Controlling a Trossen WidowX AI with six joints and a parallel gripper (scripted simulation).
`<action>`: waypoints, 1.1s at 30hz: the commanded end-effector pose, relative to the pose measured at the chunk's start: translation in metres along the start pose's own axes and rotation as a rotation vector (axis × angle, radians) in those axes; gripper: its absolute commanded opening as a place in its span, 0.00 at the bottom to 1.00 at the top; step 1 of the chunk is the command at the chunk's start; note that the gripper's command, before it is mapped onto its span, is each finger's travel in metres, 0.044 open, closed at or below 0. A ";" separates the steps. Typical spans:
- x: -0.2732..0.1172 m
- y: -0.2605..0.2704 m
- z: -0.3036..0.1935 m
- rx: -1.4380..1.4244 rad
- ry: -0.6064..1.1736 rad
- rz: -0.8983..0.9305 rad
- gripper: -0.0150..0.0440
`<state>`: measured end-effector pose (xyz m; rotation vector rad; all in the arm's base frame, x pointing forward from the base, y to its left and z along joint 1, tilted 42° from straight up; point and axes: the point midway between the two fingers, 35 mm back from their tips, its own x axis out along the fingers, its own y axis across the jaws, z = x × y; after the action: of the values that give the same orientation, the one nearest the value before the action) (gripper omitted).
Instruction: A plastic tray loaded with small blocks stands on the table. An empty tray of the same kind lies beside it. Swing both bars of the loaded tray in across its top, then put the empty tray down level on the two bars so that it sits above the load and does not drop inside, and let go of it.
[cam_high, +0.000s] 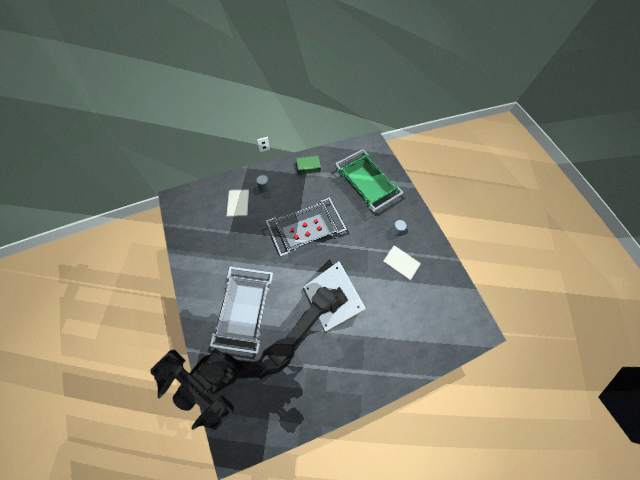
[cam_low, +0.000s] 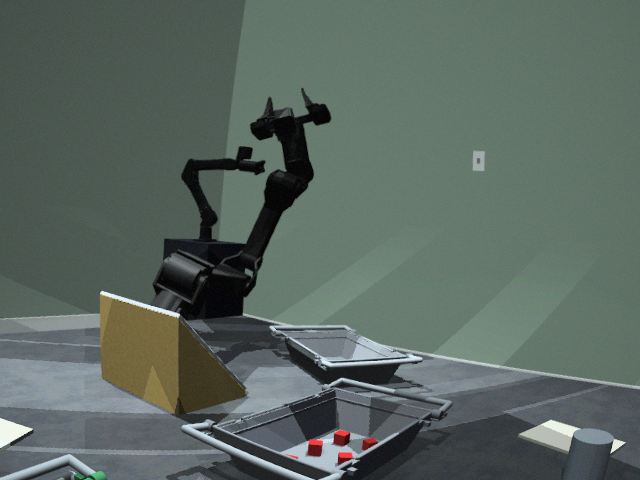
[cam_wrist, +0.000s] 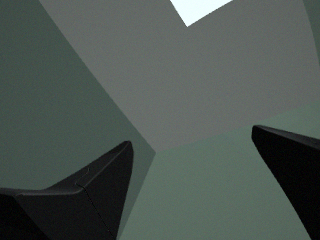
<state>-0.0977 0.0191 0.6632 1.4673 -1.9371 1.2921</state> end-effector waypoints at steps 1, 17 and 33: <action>0.000 0.000 0.000 0.000 0.000 0.000 0.89; 0.025 -0.075 0.126 -0.459 -0.261 -0.350 0.40; -0.082 -0.214 0.319 -0.981 -0.341 -1.320 0.40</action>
<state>0.1561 -0.2055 0.5637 1.7802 -1.1309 -0.3486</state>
